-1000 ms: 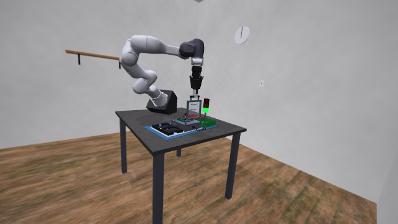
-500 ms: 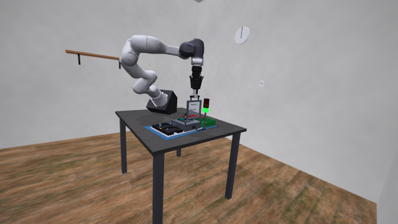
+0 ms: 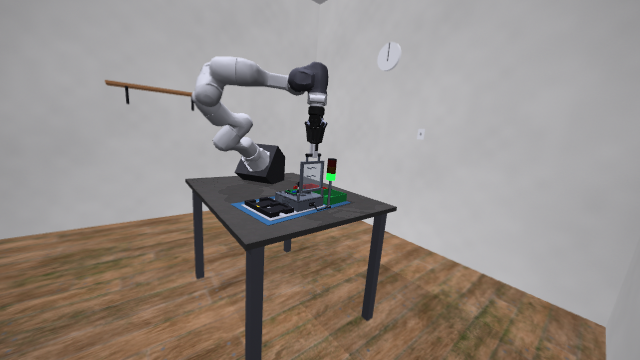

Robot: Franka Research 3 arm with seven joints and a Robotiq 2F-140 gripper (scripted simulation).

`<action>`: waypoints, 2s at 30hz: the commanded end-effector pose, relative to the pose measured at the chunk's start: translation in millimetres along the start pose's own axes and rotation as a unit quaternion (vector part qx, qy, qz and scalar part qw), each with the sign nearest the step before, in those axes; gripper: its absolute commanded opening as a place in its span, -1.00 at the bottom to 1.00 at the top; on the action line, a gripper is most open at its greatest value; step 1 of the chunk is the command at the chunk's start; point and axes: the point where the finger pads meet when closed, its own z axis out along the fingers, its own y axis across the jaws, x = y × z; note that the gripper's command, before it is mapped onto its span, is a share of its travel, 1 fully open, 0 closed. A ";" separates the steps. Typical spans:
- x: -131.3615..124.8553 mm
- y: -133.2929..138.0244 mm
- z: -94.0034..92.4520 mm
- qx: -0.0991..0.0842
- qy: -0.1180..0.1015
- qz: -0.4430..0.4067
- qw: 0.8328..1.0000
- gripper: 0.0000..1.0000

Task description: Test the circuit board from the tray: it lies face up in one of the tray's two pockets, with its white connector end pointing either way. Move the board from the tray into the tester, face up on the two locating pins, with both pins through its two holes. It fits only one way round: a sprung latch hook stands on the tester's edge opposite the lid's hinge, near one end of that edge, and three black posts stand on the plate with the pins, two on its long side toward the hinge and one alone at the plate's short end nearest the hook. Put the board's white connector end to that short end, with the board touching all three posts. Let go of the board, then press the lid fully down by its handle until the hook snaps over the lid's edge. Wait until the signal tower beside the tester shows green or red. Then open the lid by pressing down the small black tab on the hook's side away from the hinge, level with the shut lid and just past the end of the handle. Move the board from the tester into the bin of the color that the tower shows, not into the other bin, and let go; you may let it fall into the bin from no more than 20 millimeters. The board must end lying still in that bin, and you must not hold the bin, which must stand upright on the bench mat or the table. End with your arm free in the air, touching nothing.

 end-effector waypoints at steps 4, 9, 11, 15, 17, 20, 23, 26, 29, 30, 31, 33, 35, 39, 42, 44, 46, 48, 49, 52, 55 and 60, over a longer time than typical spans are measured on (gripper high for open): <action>0.2 0.3 1.1 -0.001 -0.001 0.000 1.000 -1.00; 0.1 -6.4 0.9 -0.001 -0.001 0.000 1.000 -1.00; 0.1 -12.5 1.0 -0.001 -0.001 0.000 1.000 -1.00; 0.1 -22.5 1.5 -0.001 -0.001 0.000 1.000 -1.00; 0.1 -25.5 1.8 -0.001 -0.001 0.000 1.000 -1.00; 0.1 -31.2 2.4 -0.001 -0.001 0.000 1.000 -1.00; 0.1 -32.4 2.5 -0.001 -0.001 0.000 1.000 -1.00; 0.1 -32.4 2.5 -0.001 -0.001 0.000 1.000 -1.00; 0.1 -32.4 2.5 -0.001 -0.001 0.000 1.000 -1.00; 0.1 -32.4 2.5 -0.001 -0.001 0.000 1.000 -1.00; 0.1 -32.4 2.5 -0.001 -0.001 0.000 1.000 -1.00; 0.1 -32.4 2.5 -0.001 -0.001 0.000 1.000 -1.00; 0.1 -32.4 2.5 -0.001 -0.001 0.000 1.000 -1.00; 0.1 -32.4 2.5 -0.001 -0.001 0.000 1.000 -1.00; 0.1 -32.4 2.5 -0.001 -0.001 0.000 1.000 -1.00; 0.1 -32.4 2.5 -0.001 -0.001 0.000 1.000 -1.00; 0.1 -32.4 2.5 -0.001 -0.001 0.000 1.000 -1.00; 0.1 -32.4 2.5 -0.001 -0.001 0.000 1.000 -1.00; 0.1 -32.4 2.5 -0.001 -0.001 0.000 1.000 -1.00; 0.1 -32.4 2.5 -0.001 -0.001 0.000 1.000 -1.00; 0.1 -32.4 2.5 -0.001 -0.001 0.000 1.000 -1.00; 0.1 -32.4 2.5 -0.001 -0.001 0.000 1.000 -1.00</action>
